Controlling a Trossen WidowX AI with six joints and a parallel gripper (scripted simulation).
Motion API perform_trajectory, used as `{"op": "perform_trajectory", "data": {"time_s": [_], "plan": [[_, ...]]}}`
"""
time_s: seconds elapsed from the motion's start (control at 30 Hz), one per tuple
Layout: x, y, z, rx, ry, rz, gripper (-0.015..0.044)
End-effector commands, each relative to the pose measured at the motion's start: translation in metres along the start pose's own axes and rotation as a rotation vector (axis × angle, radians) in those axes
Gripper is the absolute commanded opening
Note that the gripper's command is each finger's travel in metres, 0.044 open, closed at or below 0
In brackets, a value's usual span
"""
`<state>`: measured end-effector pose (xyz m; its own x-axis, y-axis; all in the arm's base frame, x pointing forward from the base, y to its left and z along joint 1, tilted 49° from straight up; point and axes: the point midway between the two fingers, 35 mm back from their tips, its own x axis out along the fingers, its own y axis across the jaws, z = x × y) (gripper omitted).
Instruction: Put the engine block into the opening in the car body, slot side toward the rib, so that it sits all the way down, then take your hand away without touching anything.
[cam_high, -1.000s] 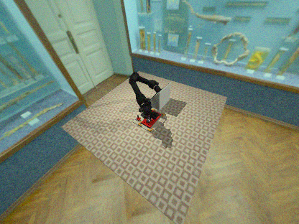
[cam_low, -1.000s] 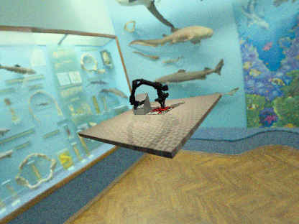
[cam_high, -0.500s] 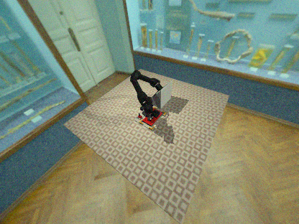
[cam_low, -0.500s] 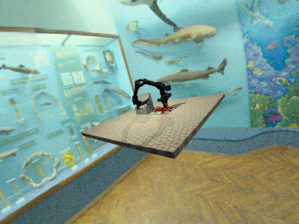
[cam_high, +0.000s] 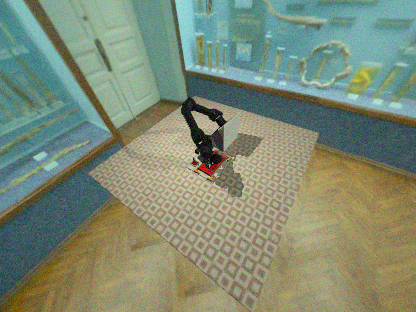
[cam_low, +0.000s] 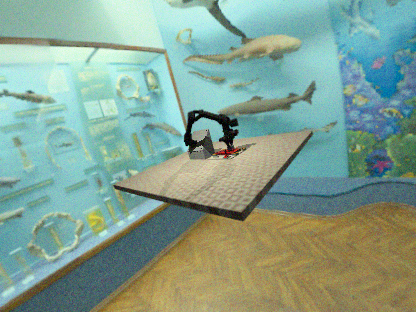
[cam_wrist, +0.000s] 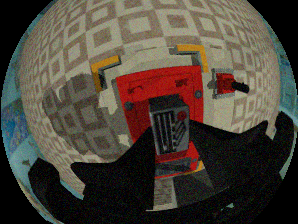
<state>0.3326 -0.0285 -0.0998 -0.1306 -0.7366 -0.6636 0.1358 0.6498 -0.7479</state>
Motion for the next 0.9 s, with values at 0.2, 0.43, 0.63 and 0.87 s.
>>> {"op": "perform_trajectory", "data": {"time_s": [0.2,0.43,0.63,0.87], "plan": [[0.0031,-0.0001,-0.001,-0.008,0.003,-0.005,0.0159],[0.0039,-0.0002,-0.0009,-0.008,0.003,-0.005,0.0159],[0.0047,-0.0002,-0.0009,-0.008,0.003,-0.005,0.0159],[0.0055,-0.0002,-0.0009,-0.008,0.003,-0.005,0.0159]]}}
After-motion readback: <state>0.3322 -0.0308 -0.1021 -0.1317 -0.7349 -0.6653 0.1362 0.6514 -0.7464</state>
